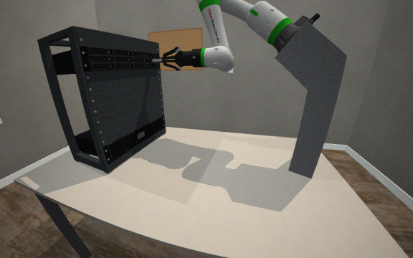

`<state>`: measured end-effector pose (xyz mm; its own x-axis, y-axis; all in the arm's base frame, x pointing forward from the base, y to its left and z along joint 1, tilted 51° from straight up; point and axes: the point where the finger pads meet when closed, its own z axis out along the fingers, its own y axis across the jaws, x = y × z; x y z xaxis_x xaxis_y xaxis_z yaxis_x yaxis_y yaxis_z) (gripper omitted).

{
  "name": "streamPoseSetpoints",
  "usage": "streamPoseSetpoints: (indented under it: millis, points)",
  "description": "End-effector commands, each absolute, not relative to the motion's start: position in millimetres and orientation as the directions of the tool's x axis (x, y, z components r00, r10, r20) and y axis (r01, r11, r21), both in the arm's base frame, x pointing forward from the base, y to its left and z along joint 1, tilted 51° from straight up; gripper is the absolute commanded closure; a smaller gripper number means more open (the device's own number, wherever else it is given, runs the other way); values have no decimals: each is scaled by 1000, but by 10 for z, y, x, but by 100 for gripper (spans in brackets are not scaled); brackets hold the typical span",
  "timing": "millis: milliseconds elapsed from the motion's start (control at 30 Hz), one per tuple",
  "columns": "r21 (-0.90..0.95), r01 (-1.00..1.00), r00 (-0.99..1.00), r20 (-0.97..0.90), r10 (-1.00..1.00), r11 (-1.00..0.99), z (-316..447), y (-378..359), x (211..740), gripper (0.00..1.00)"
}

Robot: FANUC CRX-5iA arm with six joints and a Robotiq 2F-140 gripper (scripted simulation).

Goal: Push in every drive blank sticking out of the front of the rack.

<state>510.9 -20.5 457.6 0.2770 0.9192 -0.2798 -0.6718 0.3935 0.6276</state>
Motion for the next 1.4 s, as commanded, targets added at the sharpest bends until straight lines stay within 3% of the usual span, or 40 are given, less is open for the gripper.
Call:
streamPoseSetpoints:
  millis: [0,700,1367]
  points:
    - [627,-672,277,-280,919,394,4576,-204,5104,90]
    - [627,-672,277,-280,919,394,3995,-215,4555,90]
    - [627,-672,277,-280,919,394,4238,-100,4425,90]
